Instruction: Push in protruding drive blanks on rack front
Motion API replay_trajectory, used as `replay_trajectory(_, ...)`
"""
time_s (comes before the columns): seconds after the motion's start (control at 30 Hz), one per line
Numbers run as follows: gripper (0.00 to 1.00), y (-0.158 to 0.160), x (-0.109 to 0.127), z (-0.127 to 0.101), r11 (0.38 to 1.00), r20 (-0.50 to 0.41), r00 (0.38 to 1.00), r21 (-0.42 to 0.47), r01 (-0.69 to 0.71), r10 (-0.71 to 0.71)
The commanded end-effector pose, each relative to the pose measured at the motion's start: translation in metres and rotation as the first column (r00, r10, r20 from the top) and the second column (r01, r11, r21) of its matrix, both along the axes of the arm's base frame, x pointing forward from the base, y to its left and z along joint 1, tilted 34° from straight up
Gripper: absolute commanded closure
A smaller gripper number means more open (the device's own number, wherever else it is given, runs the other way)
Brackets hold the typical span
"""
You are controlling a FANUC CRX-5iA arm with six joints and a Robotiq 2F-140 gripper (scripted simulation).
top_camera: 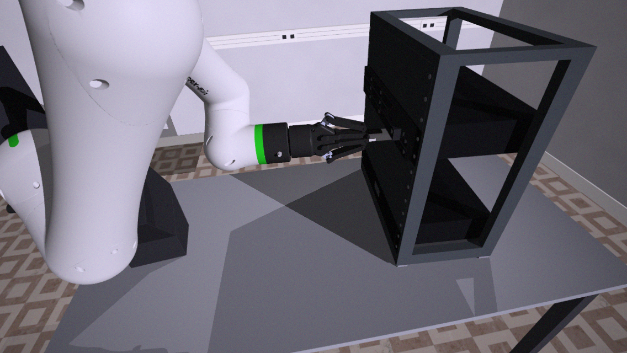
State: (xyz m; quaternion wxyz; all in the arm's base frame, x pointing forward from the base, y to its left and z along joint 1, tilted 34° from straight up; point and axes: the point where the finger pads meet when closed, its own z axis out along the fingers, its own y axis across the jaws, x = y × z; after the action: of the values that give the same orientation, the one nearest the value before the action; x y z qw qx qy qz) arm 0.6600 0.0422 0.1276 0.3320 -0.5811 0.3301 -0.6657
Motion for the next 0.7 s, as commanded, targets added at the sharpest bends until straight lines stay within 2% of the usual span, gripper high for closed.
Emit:
replay_trajectory(0.0,0.90,0.0006,0.0002,0.0007,1.000,0.001,1.000,0.000,-0.001,0.001)
replay_trajectory(0.67,0.90,0.0005,0.0034,0.0010,1.000,0.001,1.000,0.000,-0.001,0.001)
